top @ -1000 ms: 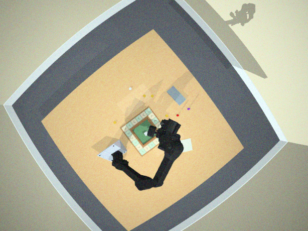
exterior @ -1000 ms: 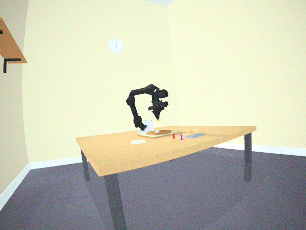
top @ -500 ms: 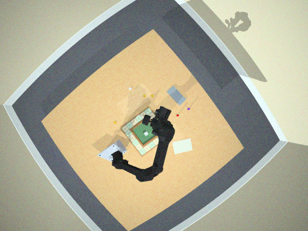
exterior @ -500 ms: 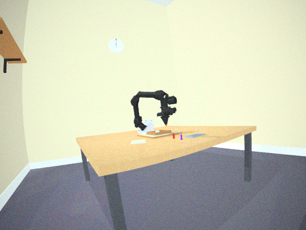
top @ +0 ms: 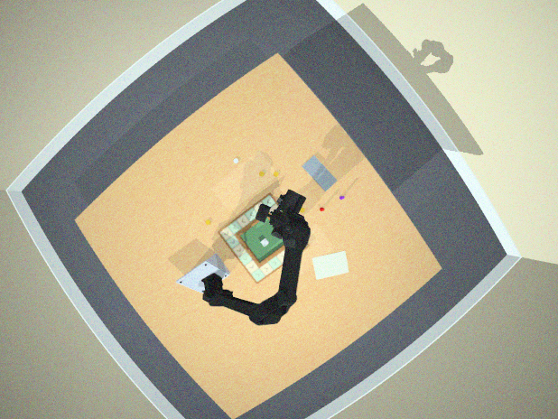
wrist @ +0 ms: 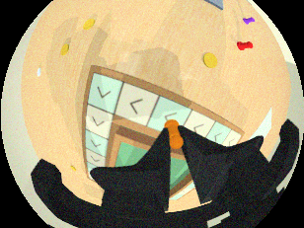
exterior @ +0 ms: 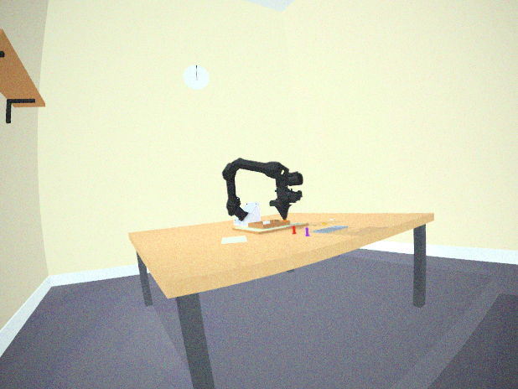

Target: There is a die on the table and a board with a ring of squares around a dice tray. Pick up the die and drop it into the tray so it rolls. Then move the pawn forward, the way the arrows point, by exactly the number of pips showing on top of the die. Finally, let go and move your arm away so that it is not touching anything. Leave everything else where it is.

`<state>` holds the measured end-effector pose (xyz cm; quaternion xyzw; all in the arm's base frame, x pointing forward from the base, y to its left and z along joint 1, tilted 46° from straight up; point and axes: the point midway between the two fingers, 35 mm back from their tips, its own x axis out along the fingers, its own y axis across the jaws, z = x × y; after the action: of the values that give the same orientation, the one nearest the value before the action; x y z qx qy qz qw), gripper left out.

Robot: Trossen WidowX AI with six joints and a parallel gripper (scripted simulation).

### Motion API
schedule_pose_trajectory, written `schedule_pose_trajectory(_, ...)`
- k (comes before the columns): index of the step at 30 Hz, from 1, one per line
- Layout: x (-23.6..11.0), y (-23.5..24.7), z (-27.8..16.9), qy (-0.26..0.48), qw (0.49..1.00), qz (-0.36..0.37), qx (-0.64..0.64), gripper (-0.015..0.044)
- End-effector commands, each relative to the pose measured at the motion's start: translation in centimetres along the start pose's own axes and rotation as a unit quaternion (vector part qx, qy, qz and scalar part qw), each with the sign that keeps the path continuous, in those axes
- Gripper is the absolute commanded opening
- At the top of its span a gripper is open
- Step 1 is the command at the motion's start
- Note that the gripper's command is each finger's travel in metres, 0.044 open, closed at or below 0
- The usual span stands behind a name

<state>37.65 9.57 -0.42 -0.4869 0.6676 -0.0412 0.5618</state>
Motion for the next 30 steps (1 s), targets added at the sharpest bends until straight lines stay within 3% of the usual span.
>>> schedule_pose_trajectory(1,0.9,0.0,-0.1,0.002,1.000,-0.002,-0.003,0.0000)
schedule_pose_trajectory(16,2.6,0.0,-0.1,0.002,1.000,-0.003,-0.003,0.0000)
schedule_pose_trajectory(26,1.8,-0.1,0.0,0.000,1.000,-0.001,0.000,0.0263)
schedule_pose_trajectory(30,-2.6,0.0,0.0,0.001,1.000,-0.002,-0.003,0.0368)
